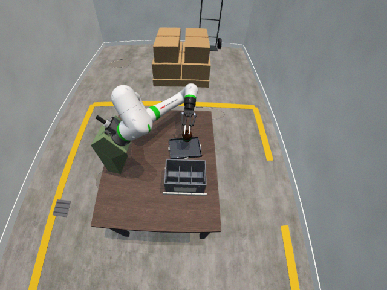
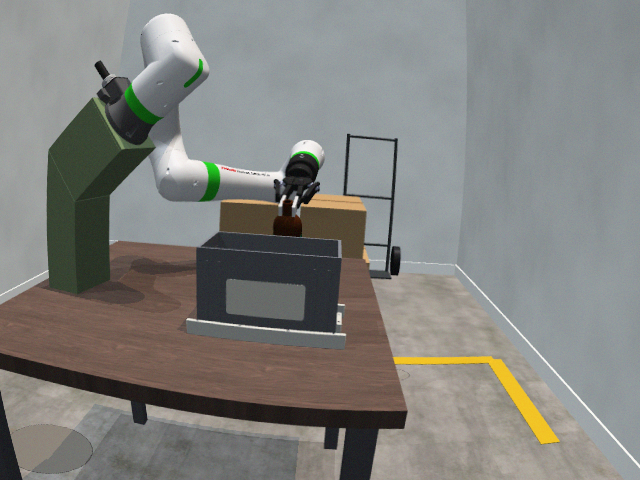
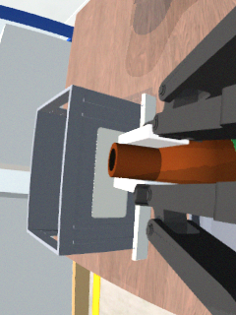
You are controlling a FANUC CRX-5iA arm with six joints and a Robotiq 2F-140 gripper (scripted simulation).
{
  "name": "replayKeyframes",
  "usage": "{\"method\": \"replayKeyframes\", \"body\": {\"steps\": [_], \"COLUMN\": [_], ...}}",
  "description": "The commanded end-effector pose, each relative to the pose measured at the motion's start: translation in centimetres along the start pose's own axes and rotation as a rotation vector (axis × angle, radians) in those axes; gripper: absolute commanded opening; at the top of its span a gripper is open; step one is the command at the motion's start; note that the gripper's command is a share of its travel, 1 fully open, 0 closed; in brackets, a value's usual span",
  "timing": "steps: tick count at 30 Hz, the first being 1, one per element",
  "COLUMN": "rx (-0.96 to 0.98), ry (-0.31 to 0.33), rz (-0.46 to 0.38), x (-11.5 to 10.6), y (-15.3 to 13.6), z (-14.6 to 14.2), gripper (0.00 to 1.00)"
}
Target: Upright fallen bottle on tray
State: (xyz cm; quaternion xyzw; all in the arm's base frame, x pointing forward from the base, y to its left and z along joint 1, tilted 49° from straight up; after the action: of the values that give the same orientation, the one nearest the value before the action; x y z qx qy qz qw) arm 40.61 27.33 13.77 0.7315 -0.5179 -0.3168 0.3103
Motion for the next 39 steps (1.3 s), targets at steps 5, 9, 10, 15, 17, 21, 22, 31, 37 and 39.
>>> {"method": "replayKeyframes", "body": {"steps": [5,9,10,15,17,21,22,31,37,39], "rx": [0.000,0.000,0.000,0.000,0.000,0.000,0.000,0.000,0.000,0.000], "ry": [0.000,0.000,0.000,0.000,0.000,0.000,0.000,0.000,0.000,0.000], "rz": [0.000,0.000,0.000,0.000,0.000,0.000,0.000,0.000,0.000,0.000], "x": [0.35,0.62,0.67,0.89,0.95,1.00,1.02,1.07,1.07,1.07], "y": [0.16,0.26,0.29,0.38,0.40,0.42,0.43,0.45,0.45,0.45], "z": [-0.05,-0.09,-0.10,-0.13,-0.14,-0.14,-0.15,-0.15,-0.15,-0.15], "gripper": [0.00,0.00,0.00,0.00,0.00,0.00,0.00,0.00,0.00,0.00]}}
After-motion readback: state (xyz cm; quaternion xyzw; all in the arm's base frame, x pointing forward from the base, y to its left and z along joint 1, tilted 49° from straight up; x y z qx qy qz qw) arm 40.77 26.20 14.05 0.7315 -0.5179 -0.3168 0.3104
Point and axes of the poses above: the point where the finger pads meet when closed, its own x axis out along the fingers, its own z axis across the jaws, y = z × x, the point moved 2 cm from there along -x, back along the fingers, and after that the axes turned 12 degrees about -x, right-handed, at the moved point
